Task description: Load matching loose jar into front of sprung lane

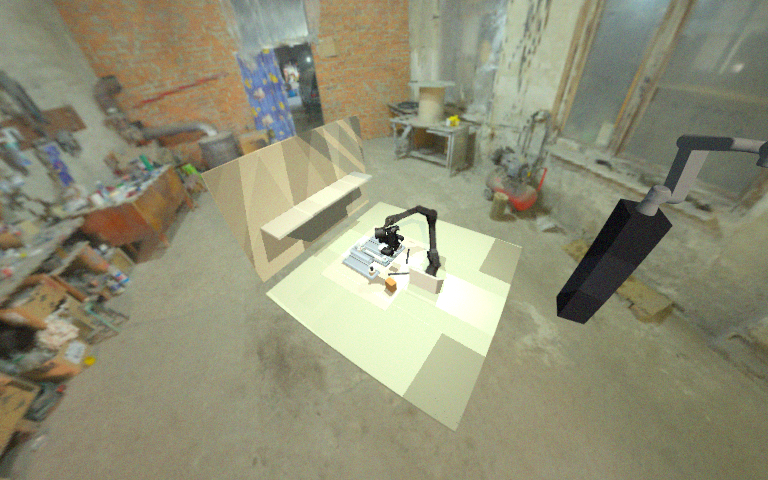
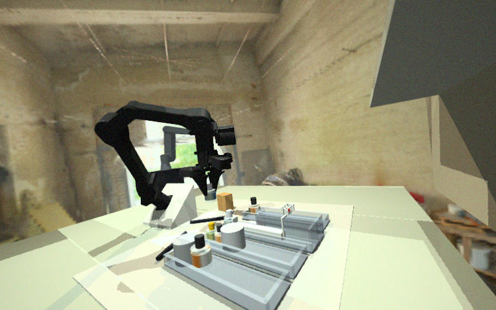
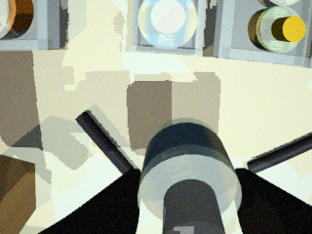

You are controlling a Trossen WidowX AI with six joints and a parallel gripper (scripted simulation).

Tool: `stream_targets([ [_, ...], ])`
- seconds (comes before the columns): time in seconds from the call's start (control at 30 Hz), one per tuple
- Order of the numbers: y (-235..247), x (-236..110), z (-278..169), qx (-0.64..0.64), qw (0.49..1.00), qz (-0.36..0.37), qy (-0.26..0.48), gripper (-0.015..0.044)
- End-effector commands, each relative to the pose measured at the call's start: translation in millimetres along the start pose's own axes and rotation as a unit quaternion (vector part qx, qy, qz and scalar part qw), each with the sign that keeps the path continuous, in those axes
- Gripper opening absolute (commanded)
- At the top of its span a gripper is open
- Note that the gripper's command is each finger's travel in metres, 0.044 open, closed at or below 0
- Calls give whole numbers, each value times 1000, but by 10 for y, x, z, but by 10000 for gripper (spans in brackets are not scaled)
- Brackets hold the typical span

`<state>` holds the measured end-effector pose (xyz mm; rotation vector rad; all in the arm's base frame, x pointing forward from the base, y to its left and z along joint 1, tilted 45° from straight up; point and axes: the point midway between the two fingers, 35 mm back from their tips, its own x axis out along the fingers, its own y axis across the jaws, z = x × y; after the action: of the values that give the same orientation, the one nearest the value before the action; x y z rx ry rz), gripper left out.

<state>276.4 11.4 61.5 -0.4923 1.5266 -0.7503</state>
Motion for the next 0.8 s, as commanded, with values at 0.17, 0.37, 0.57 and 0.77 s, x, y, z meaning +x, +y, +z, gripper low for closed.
stream_targets([
  [0.17, 30, 64, 96, 19, 1000, 6, -4, 0],
  [0.37, 95, 401, 226, 42, 999, 5, -4, 0],
  [0.57, 95, 497, 232, 42, 999, 5, -4, 0],
  [0.77, 92, 639, 236, 42, 999, 4, -5, 0],
])
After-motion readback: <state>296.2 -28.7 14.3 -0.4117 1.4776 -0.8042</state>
